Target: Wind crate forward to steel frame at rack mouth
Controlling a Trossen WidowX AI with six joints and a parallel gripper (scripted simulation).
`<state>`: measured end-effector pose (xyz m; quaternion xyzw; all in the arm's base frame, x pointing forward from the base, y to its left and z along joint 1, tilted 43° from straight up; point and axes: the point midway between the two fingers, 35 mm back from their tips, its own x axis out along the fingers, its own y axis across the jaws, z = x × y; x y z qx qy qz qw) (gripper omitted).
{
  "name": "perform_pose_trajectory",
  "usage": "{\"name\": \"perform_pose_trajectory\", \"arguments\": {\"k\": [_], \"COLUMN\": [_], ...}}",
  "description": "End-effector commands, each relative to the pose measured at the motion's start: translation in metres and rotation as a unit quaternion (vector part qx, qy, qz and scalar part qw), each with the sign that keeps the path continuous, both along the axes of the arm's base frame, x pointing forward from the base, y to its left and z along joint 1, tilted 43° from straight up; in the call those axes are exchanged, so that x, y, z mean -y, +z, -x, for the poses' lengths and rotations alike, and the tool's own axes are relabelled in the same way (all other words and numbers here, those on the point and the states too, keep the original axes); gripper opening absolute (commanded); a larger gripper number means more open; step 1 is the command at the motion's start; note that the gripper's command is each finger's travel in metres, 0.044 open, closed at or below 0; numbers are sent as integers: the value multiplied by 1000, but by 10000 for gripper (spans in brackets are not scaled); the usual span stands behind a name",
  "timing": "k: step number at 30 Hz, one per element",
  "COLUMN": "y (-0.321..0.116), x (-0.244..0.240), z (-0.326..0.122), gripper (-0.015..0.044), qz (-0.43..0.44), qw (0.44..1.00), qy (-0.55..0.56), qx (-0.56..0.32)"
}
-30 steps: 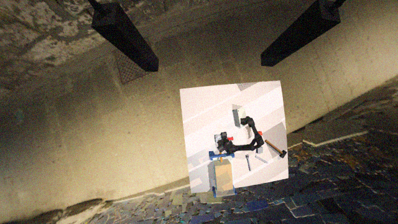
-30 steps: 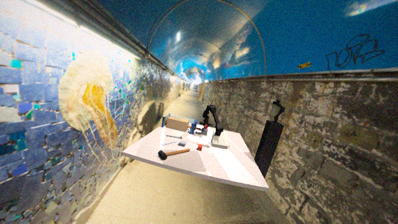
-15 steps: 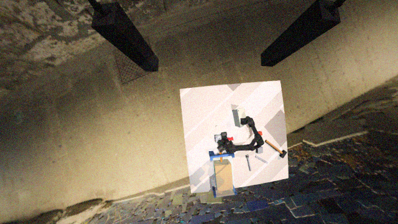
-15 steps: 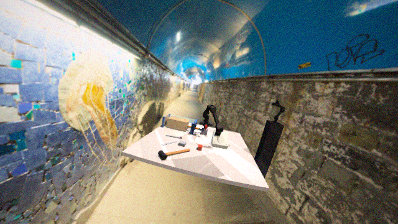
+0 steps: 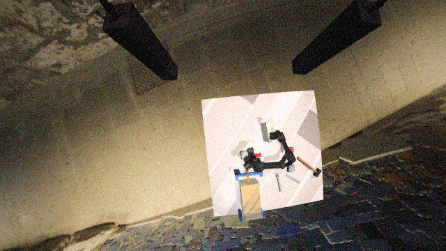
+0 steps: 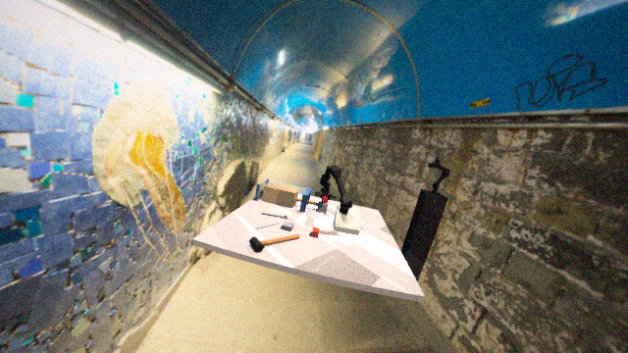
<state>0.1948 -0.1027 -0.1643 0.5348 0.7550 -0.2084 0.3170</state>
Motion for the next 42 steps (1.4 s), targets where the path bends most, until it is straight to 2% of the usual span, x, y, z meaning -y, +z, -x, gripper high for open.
{"name": "perform_pose_trajectory", "arguments": {"k": [1,42], "y": [-3,-2], "x": [-2,-3], "z": [3,-1], "gripper": [0,0], "qz": [2,8], "qw": [1000,1000], "qy": [14,-14], "qx": [3,-22]}}
